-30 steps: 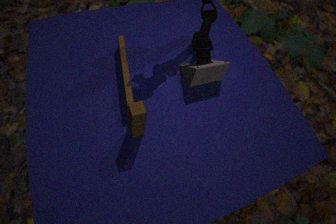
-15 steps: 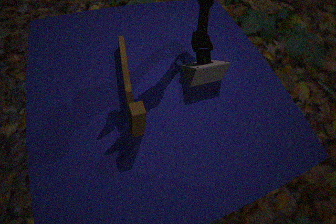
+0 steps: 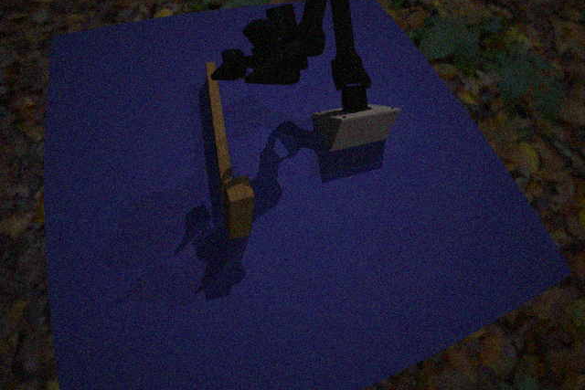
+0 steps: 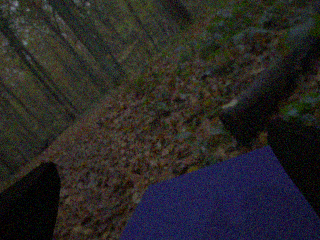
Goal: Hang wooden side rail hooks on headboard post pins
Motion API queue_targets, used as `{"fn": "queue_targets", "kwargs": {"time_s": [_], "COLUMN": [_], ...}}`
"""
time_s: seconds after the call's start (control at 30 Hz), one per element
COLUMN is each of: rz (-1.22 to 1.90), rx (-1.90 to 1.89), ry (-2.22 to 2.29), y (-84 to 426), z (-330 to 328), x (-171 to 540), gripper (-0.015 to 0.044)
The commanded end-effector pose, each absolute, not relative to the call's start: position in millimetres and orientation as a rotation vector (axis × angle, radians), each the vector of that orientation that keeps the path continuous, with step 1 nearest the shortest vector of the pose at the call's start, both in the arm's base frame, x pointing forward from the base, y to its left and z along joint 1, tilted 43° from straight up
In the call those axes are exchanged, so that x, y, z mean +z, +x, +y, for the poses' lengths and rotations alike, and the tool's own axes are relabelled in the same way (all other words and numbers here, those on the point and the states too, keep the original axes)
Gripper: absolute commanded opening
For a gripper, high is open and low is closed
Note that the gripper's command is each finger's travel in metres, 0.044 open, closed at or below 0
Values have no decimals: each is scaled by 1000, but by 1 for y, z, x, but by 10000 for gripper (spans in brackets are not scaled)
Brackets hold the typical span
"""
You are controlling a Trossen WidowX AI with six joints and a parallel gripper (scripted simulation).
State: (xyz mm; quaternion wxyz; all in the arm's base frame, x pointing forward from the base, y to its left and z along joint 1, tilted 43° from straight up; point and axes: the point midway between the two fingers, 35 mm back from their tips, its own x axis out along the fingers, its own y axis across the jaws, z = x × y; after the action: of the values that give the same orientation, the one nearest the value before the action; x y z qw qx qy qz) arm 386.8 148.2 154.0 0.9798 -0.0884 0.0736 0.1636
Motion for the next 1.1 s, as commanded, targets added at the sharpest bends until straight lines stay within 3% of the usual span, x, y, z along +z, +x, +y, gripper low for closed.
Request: {"fn": "queue_targets", "kwargs": {"time_s": [0.0,0.33,1.07], "rz": [227,442,446], "rx": [331,417,420], "ry": [-362,-835,-843], "y": [379,311,309], "z": [132,80,79], "x": [90,-42,-44], "gripper": [440,440,440]}}
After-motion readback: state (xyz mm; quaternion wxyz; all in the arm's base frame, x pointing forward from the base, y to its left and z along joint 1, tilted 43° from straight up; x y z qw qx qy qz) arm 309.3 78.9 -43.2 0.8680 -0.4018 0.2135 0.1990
